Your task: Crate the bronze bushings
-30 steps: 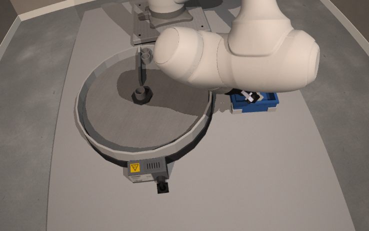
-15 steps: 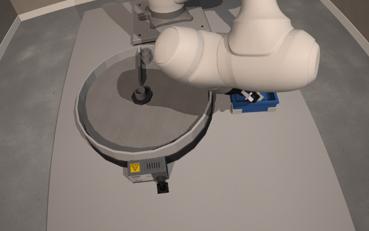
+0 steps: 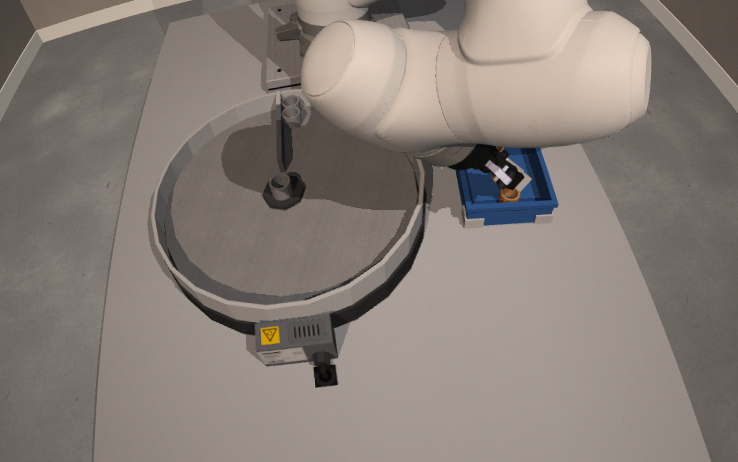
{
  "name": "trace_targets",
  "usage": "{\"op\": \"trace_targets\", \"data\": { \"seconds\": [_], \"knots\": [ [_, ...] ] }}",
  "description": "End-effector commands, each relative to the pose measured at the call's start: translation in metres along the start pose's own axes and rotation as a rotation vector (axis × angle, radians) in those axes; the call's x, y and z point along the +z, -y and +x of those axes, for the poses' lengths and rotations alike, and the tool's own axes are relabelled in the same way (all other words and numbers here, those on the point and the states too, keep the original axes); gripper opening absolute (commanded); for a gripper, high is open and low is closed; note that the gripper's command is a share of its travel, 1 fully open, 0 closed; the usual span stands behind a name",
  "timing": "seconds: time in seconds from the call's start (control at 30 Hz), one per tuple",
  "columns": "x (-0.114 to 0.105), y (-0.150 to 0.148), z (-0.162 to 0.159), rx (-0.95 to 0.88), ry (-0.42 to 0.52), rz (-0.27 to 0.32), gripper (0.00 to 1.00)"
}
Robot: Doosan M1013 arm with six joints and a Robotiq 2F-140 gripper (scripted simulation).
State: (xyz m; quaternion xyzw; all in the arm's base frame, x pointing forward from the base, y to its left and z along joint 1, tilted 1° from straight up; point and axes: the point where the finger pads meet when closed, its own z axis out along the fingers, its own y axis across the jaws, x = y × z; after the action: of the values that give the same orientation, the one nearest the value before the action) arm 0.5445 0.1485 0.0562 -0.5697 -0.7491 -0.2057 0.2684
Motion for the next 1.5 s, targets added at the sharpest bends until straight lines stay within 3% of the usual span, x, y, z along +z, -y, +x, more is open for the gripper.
{"op": "trace_targets", "data": {
  "seconds": [0.0,0.4,1.47],
  "knots": [
    [-0.011,0.0,0.009,0.0,0.0,0.0,0.07],
    [-0.041,0.0,0.034,0.0,0.0,0.0,0.07],
    [-0.042,0.0,0.035,0.0,0.0,0.0,0.07]
  ]
}}
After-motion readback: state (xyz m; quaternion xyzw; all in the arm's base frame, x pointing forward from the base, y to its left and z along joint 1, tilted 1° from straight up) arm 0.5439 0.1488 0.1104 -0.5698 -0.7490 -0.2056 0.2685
